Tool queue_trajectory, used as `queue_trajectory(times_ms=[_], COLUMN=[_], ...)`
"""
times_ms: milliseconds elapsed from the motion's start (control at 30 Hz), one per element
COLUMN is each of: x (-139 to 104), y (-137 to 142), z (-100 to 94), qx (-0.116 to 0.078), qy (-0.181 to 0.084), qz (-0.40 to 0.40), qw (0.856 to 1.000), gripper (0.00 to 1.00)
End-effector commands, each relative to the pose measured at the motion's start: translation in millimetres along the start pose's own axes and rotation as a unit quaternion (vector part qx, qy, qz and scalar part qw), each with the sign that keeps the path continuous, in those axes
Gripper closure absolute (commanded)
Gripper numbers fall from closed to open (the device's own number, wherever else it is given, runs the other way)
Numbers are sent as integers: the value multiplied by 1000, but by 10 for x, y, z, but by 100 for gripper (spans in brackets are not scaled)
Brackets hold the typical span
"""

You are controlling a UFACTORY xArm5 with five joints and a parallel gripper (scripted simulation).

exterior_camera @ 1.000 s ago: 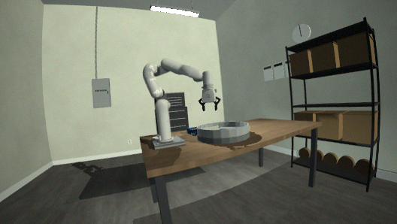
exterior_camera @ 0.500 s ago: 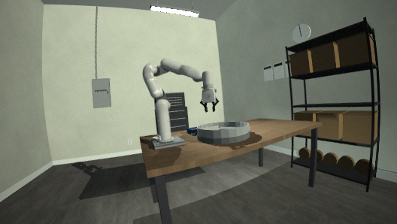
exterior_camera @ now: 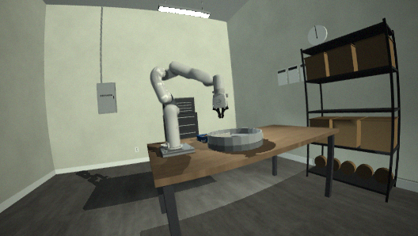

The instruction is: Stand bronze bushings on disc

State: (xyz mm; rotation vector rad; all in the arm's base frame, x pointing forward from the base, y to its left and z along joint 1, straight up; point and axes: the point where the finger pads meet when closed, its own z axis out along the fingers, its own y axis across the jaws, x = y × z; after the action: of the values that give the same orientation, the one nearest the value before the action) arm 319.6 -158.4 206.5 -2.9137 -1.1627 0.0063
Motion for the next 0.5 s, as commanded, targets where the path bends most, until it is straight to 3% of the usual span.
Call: queue_trajectory(times_ms=[0, 400, 467], x=[3, 3, 3], y=[9, 9, 9], z=[-13, -13, -13], qx=[-2, -2, -2], qy=[1, 1, 1], qz=[0, 0, 0], qw=[1000, 1000, 1000], gripper=[87, 87, 83])
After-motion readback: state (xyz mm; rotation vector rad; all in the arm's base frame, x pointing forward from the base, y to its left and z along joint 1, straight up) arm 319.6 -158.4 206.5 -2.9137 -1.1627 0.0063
